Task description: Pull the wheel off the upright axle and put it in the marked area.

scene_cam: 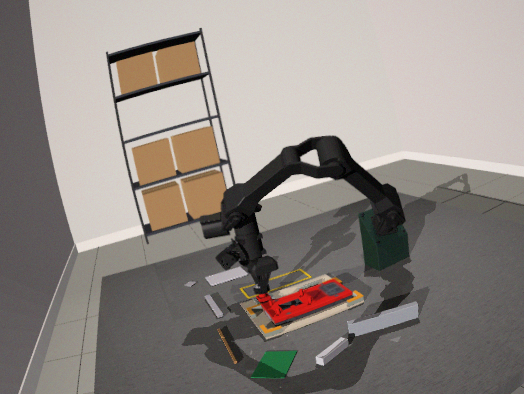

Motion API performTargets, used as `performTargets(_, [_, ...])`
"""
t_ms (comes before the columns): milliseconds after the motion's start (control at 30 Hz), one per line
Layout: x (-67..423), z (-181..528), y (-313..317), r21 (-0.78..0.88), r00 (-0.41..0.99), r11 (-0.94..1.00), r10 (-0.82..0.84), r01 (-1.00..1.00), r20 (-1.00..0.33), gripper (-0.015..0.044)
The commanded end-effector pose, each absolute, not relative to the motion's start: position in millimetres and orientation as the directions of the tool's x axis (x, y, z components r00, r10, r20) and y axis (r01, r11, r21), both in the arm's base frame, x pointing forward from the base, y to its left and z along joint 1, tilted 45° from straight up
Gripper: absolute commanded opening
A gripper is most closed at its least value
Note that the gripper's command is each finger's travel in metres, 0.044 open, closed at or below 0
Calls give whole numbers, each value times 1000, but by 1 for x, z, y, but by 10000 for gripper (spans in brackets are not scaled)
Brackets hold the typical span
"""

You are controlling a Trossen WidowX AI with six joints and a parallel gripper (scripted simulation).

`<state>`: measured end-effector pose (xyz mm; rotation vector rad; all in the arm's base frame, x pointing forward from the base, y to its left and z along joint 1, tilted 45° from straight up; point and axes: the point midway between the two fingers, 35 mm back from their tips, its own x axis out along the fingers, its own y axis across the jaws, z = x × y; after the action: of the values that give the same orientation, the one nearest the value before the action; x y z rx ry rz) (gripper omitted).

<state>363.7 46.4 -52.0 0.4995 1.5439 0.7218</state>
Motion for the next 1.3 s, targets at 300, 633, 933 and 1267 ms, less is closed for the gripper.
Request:
performTargets(300, [364, -48, 42, 700, -107, 707, 691, -106, -715, 0])
performTargets(633, [365, -46, 40, 700, -107, 707, 691, -106, -715, 0])
performTargets(933, [365, -44, 38, 700, -106, 707, 692, -105, -714, 0])
performTargets(1267, [365, -42, 35, 700, -105, 707, 692, -104, -714, 0])
